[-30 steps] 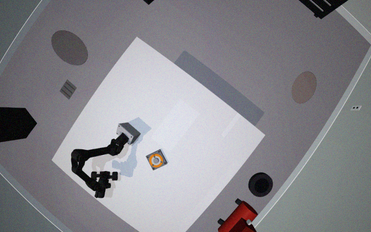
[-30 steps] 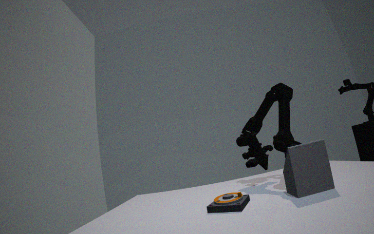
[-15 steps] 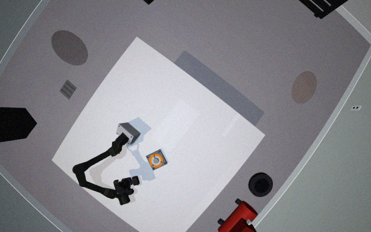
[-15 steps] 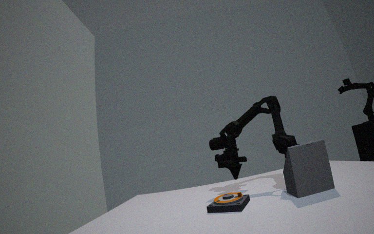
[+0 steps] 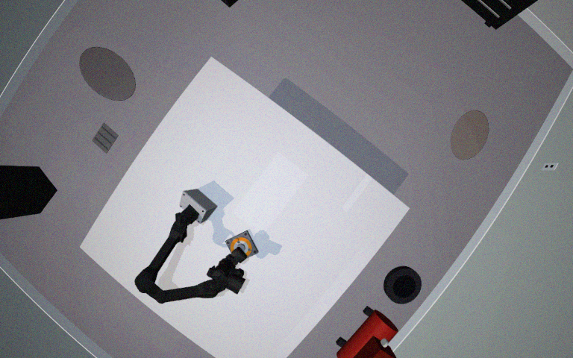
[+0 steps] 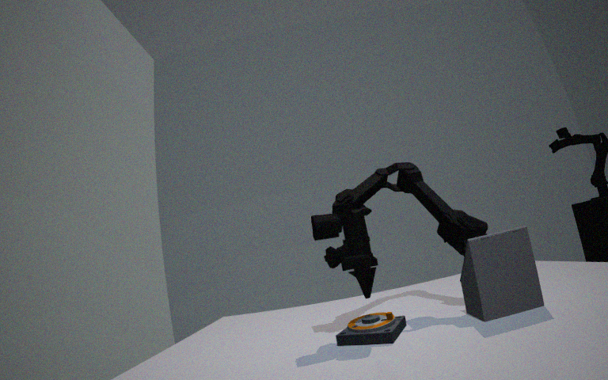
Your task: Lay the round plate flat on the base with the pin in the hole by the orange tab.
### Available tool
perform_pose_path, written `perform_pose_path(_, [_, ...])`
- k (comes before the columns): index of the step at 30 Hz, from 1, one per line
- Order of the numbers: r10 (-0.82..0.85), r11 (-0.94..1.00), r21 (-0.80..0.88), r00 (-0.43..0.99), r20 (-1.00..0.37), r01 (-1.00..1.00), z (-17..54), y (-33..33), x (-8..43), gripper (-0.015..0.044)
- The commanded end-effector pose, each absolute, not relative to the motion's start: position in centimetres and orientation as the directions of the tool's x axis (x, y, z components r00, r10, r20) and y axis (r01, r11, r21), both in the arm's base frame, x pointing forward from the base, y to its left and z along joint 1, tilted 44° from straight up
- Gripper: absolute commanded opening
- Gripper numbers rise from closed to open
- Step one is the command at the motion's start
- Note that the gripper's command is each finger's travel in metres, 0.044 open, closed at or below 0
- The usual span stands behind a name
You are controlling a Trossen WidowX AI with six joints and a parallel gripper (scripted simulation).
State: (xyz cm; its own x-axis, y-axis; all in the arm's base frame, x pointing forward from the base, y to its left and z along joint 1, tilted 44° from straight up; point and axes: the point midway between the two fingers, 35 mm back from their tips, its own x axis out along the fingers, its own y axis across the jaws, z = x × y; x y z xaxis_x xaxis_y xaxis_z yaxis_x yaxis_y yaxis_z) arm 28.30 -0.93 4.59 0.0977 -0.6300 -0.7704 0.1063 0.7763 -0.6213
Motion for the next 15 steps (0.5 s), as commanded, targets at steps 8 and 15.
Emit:
perform_pose_path(8, [-0.685,0.714,-0.691,0.097,-0.722,-0.112,-0.8,6.1,24.8,0.0000])
perform_pose_path(15, [-0.684,0.714,-0.691,0.097,-0.723,-0.112,-2.1,5.0,25.1,0.0000])
